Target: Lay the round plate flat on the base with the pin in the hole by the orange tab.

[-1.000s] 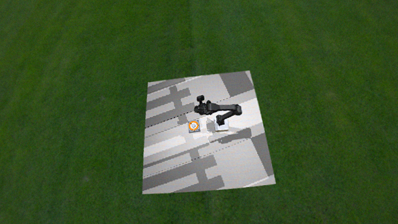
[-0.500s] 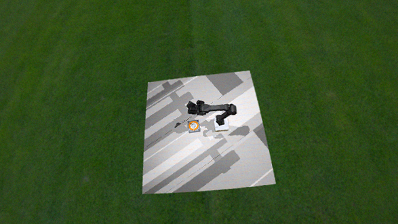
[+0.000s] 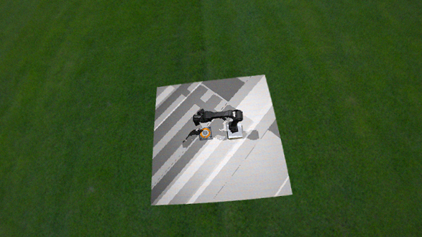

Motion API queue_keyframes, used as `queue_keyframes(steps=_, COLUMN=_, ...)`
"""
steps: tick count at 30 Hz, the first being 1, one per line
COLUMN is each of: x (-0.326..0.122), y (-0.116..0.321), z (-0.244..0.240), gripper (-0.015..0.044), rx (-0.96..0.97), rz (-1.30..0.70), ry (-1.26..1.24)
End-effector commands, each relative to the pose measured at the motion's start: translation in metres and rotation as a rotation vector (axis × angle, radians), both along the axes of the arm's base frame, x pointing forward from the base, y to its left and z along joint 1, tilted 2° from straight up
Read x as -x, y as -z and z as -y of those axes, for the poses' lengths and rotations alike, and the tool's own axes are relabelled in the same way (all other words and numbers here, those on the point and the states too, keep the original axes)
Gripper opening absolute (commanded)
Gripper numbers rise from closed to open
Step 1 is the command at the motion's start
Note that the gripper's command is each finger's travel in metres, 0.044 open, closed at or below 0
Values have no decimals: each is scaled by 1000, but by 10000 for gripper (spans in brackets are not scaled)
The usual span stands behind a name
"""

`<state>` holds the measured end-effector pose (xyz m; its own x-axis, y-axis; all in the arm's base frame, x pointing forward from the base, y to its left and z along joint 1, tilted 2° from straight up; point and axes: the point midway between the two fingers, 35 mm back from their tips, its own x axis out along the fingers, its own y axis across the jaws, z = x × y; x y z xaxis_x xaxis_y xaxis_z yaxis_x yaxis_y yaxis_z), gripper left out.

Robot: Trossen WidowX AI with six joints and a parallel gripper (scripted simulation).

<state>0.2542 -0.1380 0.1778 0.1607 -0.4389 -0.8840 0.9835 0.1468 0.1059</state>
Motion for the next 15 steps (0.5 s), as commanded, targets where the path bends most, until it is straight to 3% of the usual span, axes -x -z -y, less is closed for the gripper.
queue_keyframes(steps=1, x=-35, y=63, z=-15, gripper=0, rx=-182, rz=-317, ry=-772)
queue_keyframes(steps=8, x=-45, y=95, z=-25, gripper=0, rx=-270, rz=-381, ry=-1185)
queue_keyframes(steps=15, x=-49, y=98, z=-27, gripper=0, rx=-276, rz=-383, ry=-1221)
